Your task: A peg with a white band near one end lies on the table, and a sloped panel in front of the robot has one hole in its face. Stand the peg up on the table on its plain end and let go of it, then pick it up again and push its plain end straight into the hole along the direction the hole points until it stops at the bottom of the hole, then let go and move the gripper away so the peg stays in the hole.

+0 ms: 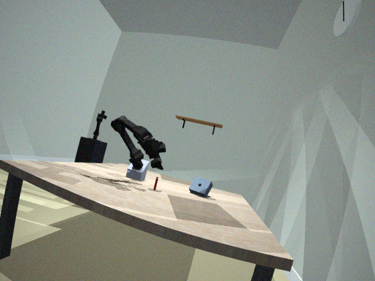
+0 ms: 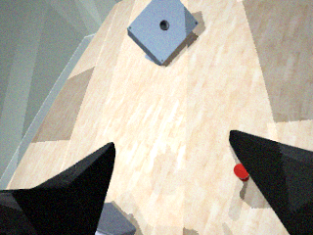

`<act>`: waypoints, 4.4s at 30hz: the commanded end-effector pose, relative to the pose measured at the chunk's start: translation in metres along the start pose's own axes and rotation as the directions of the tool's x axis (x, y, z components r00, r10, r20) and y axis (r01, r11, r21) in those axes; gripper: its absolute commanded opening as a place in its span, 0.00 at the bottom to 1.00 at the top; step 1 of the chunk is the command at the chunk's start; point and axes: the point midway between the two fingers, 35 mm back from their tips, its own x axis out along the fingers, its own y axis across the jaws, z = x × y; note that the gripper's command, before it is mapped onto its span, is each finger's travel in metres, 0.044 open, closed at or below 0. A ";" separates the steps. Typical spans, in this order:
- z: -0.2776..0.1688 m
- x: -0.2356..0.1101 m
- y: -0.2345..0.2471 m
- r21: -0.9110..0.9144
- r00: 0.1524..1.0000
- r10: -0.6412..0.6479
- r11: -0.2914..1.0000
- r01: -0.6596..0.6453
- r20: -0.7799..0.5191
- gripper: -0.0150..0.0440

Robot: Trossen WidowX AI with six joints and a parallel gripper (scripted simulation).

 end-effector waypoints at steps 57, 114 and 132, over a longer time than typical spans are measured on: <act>-0.001 0.009 -0.034 -0.024 0.566 -0.458 0.791 0.611 -0.686 1.00; -0.007 0.014 -0.039 0.721 0.566 -0.458 -0.320 0.614 -0.685 1.00; -0.009 0.016 -0.040 0.690 0.565 -0.459 -0.656 0.304 -0.686 1.00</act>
